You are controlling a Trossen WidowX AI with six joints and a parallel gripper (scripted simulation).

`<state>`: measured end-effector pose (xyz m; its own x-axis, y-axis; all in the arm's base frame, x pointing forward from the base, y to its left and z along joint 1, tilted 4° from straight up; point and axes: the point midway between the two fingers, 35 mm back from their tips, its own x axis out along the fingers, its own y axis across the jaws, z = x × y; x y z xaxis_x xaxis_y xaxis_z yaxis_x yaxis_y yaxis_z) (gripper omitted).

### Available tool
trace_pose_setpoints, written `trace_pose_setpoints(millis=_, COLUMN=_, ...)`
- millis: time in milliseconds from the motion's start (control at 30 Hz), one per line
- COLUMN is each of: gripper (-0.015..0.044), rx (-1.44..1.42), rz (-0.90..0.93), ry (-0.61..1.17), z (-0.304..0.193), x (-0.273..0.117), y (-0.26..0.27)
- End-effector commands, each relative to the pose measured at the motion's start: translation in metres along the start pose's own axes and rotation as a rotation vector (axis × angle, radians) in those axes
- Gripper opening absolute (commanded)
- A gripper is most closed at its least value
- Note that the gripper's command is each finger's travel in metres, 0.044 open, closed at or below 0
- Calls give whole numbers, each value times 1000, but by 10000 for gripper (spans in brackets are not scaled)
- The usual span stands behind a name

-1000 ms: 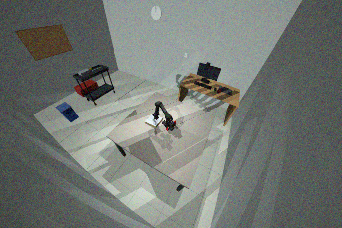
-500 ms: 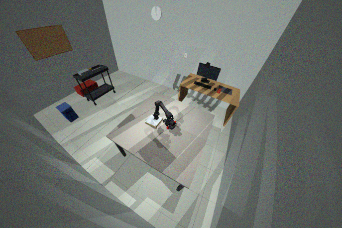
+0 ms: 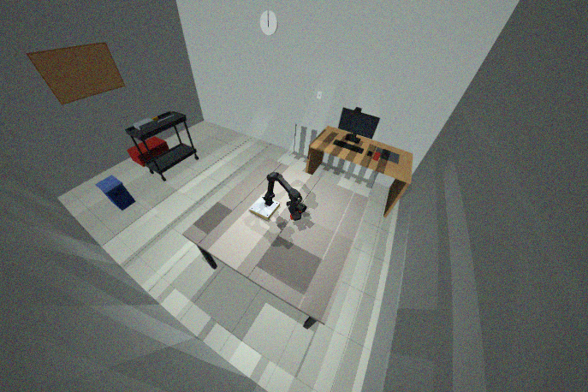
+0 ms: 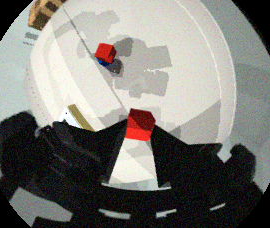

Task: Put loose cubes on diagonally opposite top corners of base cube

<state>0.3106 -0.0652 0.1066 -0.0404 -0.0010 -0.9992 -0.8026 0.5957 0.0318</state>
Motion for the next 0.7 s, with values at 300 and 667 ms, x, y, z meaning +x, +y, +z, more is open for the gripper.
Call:
trace_pose_setpoints(millis=300, gripper=105, rx=336, rz=4, ry=-8, z=32, x=2, y=20)
trace_pose_setpoints(millis=667, gripper=105, rx=620, rz=8, ry=-10, z=57, x=2, y=39)
